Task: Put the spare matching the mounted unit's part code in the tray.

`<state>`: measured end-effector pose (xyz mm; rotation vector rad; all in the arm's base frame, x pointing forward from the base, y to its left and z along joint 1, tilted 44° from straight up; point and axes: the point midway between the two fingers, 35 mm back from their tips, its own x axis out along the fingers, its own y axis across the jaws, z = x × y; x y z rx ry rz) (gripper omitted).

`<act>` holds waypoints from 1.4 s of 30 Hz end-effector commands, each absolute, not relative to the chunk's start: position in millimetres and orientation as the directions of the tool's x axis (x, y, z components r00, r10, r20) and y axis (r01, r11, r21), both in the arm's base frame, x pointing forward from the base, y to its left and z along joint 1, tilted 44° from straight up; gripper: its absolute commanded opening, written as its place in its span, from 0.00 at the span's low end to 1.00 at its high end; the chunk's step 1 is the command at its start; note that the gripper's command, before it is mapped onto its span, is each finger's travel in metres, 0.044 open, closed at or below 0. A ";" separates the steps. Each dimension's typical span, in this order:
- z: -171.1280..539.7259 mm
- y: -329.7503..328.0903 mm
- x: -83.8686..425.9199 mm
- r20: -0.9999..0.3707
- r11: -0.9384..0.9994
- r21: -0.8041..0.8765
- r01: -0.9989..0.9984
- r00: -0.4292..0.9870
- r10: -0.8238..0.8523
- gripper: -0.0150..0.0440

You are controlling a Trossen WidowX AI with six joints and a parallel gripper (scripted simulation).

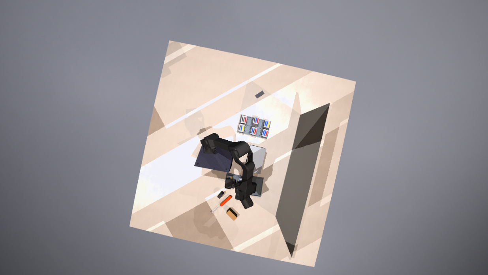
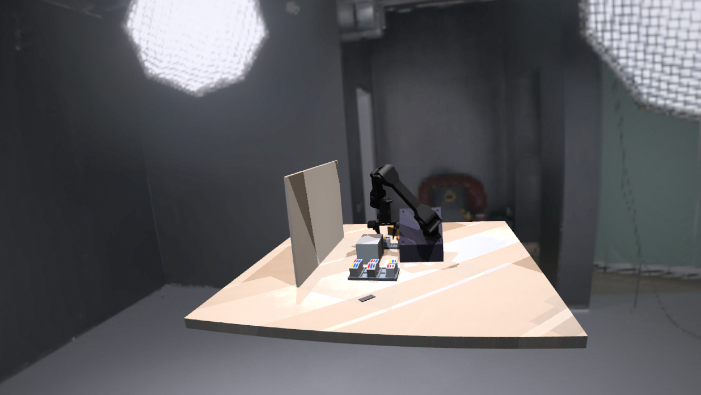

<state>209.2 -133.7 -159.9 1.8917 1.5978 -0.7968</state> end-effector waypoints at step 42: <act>-174.0 -117.2 210.0 -0.727 -0.155 0.023 0.988 0.123 0.675 0.25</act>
